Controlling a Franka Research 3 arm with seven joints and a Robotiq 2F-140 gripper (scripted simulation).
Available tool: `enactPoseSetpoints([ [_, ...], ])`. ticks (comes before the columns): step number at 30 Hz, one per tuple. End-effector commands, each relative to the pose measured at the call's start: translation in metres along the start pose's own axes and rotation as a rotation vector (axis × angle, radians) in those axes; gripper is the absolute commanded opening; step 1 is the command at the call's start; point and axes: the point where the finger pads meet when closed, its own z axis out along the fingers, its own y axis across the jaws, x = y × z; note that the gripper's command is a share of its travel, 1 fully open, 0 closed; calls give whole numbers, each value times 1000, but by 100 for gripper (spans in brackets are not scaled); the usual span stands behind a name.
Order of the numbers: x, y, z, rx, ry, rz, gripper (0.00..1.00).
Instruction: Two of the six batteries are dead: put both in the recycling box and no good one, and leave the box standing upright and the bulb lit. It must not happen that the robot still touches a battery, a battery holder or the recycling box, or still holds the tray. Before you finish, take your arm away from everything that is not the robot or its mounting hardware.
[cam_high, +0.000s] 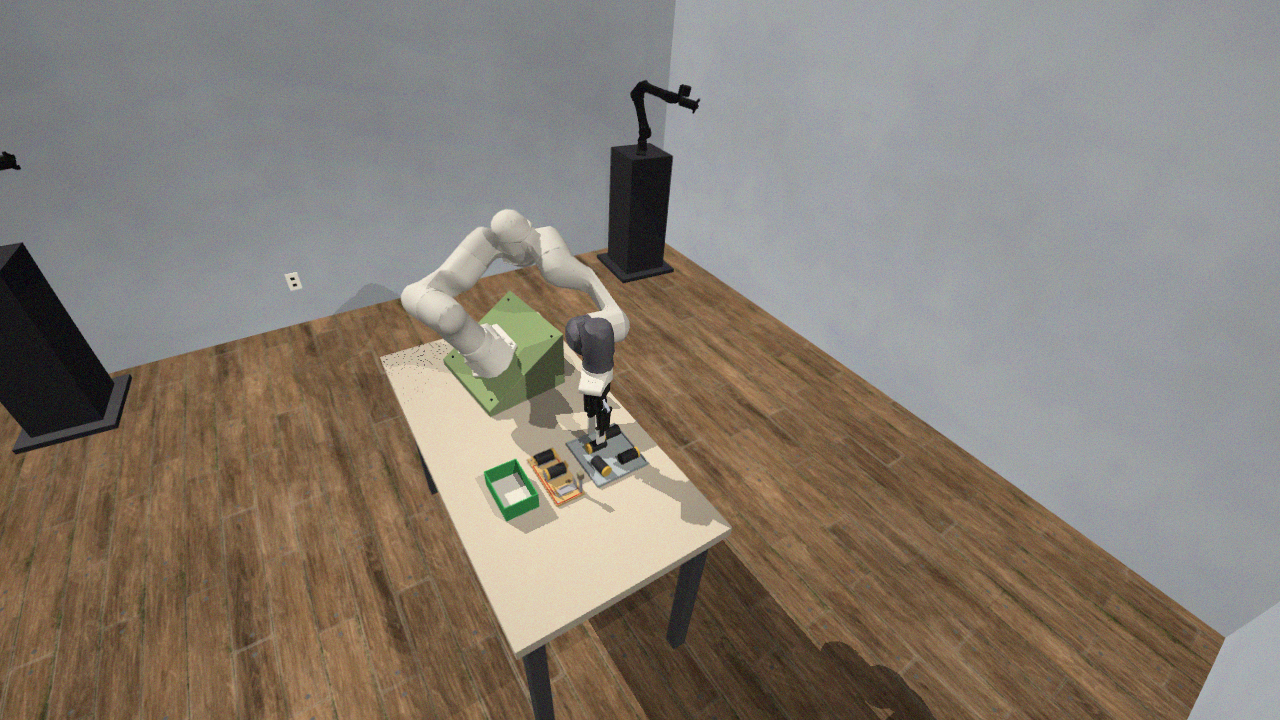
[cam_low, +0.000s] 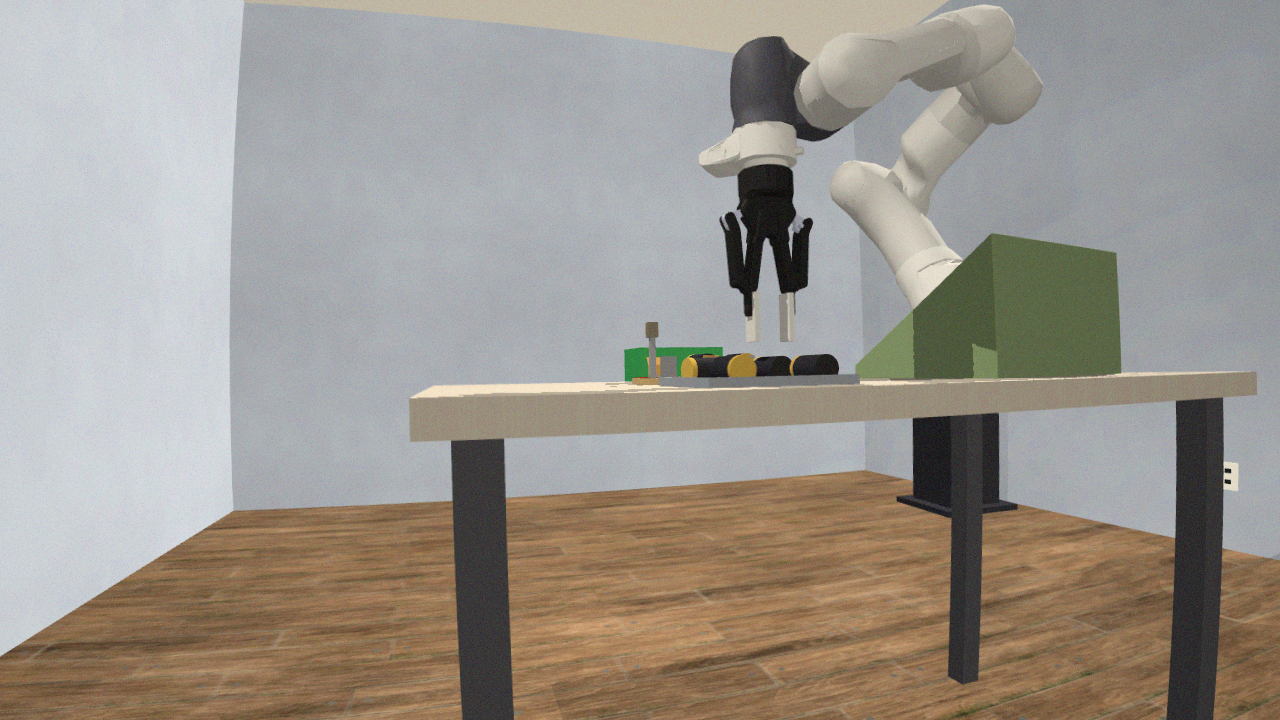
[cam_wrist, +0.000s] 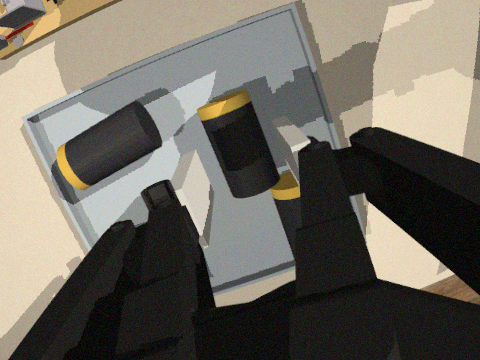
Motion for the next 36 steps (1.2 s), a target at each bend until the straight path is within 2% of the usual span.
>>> enactPoseSetpoints([
  [1, -1, -1, 0, 3, -2, -5, 29],
  [6, -1, -1, 5, 3, -2, -5, 29],
  [13, -1, -1, 33, 3, -2, -5, 29],
  [36, -1, -1, 45, 3, -2, -5, 29],
])
